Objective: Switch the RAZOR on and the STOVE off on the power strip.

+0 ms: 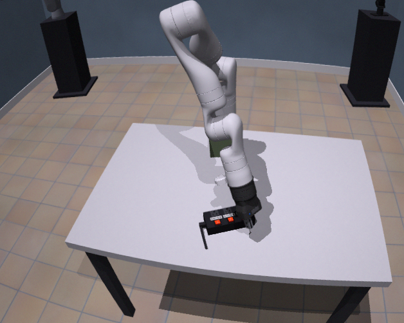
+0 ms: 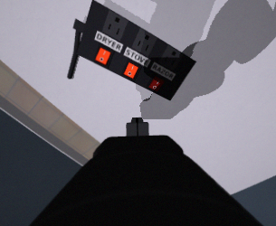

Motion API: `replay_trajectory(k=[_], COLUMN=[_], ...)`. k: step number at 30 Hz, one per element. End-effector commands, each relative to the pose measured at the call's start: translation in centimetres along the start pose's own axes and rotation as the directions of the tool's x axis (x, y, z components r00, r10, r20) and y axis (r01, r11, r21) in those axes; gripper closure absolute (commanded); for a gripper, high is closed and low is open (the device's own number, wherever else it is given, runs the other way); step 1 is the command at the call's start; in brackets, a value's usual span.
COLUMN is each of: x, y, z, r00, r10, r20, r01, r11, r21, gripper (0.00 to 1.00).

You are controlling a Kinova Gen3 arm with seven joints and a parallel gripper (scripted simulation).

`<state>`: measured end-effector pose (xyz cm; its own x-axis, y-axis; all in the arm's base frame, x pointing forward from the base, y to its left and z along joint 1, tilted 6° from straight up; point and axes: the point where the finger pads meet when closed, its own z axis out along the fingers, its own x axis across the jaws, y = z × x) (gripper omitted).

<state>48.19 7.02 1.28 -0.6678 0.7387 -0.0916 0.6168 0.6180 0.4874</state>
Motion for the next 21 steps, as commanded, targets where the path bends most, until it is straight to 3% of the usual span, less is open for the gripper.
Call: replay_trajectory(k=[1, 21], x=[-0.3, -0.3], y=[0.4, 1.4], z=[-0.4, -2.5], r00=[1.0, 1.0], r10=[-0.004, -0.002], r20=[0.009, 0.009], r01=[0.004, 0.002], r11=[1.0, 1.0], r21=[-0.006, -0.011], gripper=[1.0, 1.0])
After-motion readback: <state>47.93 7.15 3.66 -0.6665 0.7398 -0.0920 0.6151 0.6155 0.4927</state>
